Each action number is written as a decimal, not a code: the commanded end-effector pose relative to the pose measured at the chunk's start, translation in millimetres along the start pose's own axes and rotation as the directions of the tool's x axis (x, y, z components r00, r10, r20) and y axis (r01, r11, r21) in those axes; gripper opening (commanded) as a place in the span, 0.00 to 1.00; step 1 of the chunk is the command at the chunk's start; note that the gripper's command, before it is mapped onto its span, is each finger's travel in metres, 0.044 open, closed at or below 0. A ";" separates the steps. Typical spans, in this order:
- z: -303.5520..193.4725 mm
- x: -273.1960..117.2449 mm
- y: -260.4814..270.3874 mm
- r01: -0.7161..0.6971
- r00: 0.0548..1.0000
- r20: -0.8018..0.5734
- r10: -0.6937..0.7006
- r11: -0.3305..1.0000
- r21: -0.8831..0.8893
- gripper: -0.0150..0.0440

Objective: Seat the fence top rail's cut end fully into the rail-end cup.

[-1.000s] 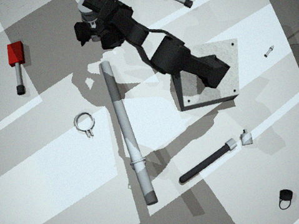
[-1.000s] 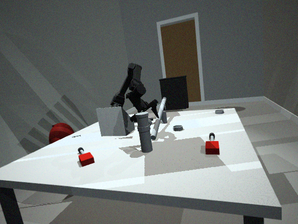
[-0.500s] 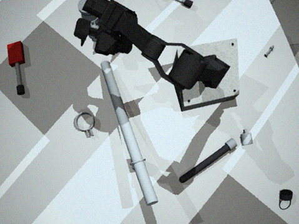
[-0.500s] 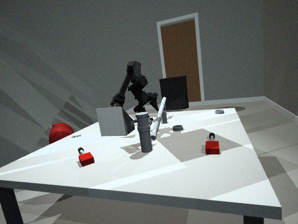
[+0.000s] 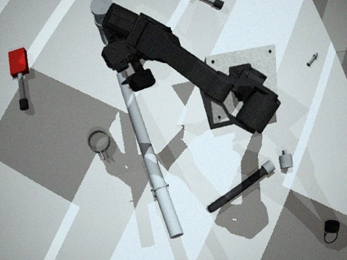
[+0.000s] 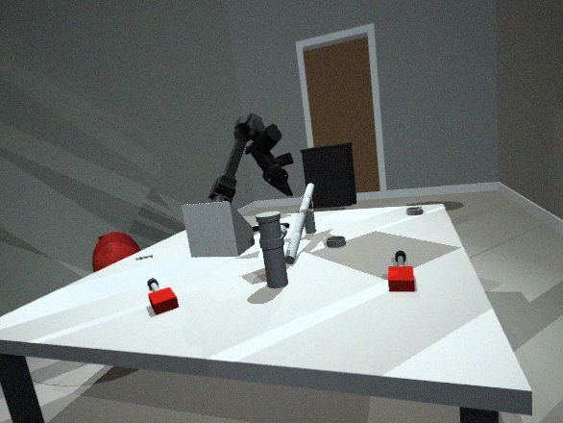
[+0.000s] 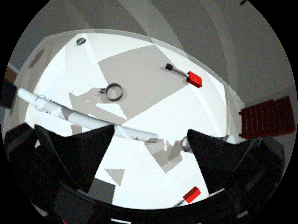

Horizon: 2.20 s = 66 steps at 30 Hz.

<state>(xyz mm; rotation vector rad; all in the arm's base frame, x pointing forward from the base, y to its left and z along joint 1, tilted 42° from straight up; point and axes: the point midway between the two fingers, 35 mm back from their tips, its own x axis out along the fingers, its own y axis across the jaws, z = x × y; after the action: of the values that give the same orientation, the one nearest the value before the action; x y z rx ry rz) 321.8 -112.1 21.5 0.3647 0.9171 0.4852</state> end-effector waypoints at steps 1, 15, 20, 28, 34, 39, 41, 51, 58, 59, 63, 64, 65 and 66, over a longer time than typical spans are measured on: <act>-0.5 -19.6 29.2 0.033 0.999 -0.019 -0.027 0.914 0.404 1.00; 0.1 -9.7 32.2 0.038 0.998 -0.069 -0.001 0.841 0.539 1.00; -0.7 18.9 43.2 0.148 0.973 -0.220 0.076 0.526 0.838 1.00; -9.7 63.7 66.7 0.488 0.868 -0.464 0.179 -0.126 0.864 1.00; -10.0 64.7 67.2 0.495 0.864 -0.469 0.181 -0.140 0.858 1.00; -11.3 67.2 67.7 0.495 0.865 -0.469 0.181 -0.140 0.858 1.00; -16.2 76.9 69.5 0.495 0.865 -0.469 0.181 -0.140 0.858 1.00; -31.9 105.0 76.0 0.494 0.865 -0.468 0.182 -0.140 0.858 1.00; -34.7 110.4 77.1 0.494 0.865 -0.468 0.182 -0.140 0.858 1.00; -35.2 111.5 77.3 0.494 0.865 -0.468 0.182 -0.140 0.858 1.00; -38.0 117.3 78.2 0.494 0.865 -0.468 0.182 -0.140 0.858 1.00; -38.7 118.8 78.5 0.494 0.865 -0.468 0.182 -0.140 0.858 1.00; -39.4 120.2 78.8 0.494 0.865 -0.468 0.182 -0.140 0.858 1.00; -40.2 121.6 79.1 0.495 0.864 -0.469 0.182 -0.140 0.858 1.00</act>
<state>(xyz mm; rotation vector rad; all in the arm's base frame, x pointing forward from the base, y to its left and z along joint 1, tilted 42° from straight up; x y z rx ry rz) 334.4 19.9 -37.2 1.6520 1.7076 -0.6484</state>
